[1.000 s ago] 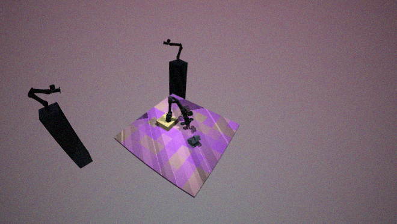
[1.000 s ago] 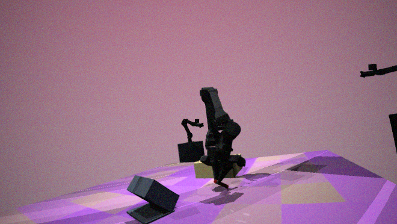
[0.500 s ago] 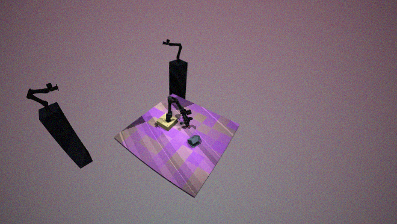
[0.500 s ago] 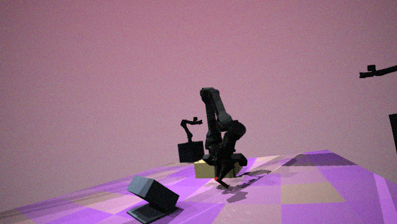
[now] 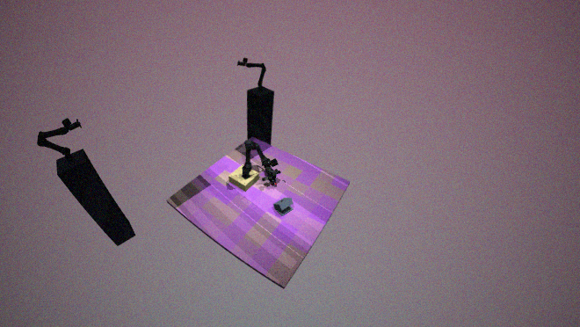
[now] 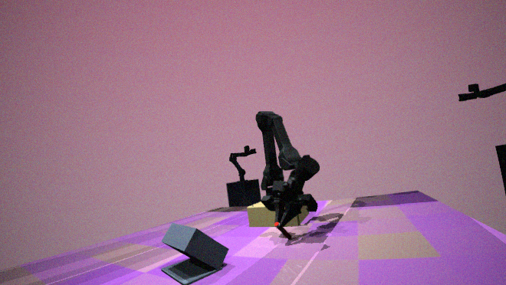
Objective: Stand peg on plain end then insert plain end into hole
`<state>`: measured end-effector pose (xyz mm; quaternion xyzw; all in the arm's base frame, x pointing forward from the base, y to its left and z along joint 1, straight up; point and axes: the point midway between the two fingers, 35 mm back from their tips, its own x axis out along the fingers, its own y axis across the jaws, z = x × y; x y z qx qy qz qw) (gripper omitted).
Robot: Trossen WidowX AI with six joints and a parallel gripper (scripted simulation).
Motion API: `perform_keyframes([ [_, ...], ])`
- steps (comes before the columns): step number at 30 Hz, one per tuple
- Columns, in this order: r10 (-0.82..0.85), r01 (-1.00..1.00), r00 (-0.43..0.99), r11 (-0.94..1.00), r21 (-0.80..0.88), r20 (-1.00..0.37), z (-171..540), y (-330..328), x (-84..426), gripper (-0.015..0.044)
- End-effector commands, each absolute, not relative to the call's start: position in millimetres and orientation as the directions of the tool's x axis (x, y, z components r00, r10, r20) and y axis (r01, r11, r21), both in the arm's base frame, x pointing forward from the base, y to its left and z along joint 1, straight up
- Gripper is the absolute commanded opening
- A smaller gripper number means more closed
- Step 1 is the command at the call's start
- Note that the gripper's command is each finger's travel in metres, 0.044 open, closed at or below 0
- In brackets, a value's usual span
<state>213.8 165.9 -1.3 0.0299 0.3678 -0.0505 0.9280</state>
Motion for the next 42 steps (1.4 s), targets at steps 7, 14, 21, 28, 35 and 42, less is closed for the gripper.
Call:
perform_keyframes([
  [7,-0.081,0.118,0.779,0.993,0.019,-0.621,-0.4,165.9,207.1,0.0049],
  [14,-0.086,0.118,0.815,0.993,0.019,-0.573,0.1,166.4,202.3,0.0049],
  [21,-0.091,0.118,0.847,0.993,0.018,-0.523,0.3,166.8,197.5,0.0049],
  [28,-0.096,0.118,0.877,0.993,0.018,-0.471,0.2,167.3,192.7,0.0049],
  [35,-0.1,0.118,0.903,0.993,0.017,-0.417,-0.1,167.7,187.9,0.0049],
  [42,-0.104,0.118,0.926,0.993,0.017,-0.362,-0.7,168.0,183.1,0.0049],
])
